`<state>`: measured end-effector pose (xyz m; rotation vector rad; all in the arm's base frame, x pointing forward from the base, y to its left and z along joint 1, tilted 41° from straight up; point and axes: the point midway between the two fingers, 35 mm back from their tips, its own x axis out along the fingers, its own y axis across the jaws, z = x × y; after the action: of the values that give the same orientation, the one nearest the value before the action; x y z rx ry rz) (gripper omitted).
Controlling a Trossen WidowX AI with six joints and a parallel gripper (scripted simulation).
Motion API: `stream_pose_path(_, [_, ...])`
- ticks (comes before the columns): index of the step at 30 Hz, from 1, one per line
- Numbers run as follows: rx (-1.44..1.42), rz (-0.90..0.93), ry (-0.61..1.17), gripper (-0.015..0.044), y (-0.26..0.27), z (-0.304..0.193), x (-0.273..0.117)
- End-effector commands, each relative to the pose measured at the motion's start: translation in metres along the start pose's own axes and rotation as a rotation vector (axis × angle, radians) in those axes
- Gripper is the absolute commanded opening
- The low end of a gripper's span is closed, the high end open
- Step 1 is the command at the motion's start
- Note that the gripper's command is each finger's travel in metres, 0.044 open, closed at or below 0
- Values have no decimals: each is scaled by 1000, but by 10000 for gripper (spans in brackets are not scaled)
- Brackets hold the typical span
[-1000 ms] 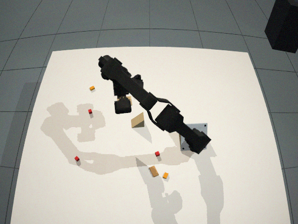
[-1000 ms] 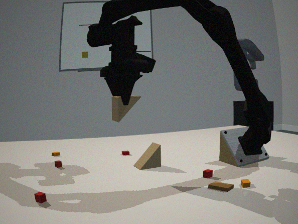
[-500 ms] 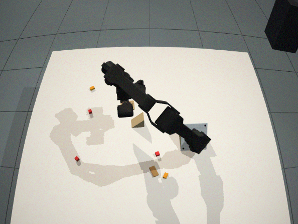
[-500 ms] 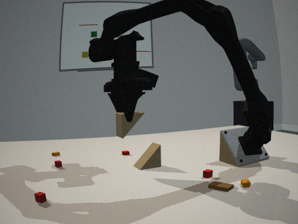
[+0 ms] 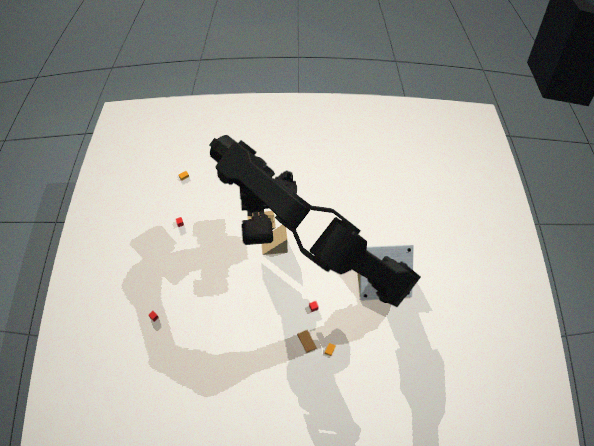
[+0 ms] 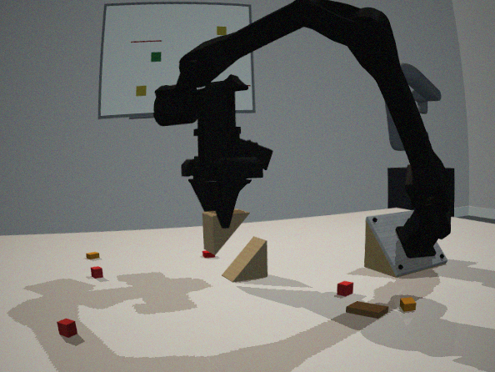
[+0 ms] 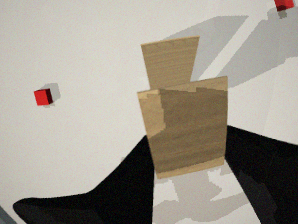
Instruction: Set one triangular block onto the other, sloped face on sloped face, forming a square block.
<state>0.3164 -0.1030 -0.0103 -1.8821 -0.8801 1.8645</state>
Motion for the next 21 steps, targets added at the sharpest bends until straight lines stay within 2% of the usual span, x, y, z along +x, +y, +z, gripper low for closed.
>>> stream_pose_path(1, [8,-7,-3,0,-3,7,12])
stream_pose_path(5, [8,-7,-3,0,-5,12,22])
stream_pose_path(21, [12,-23,6,0,-3,14,22])
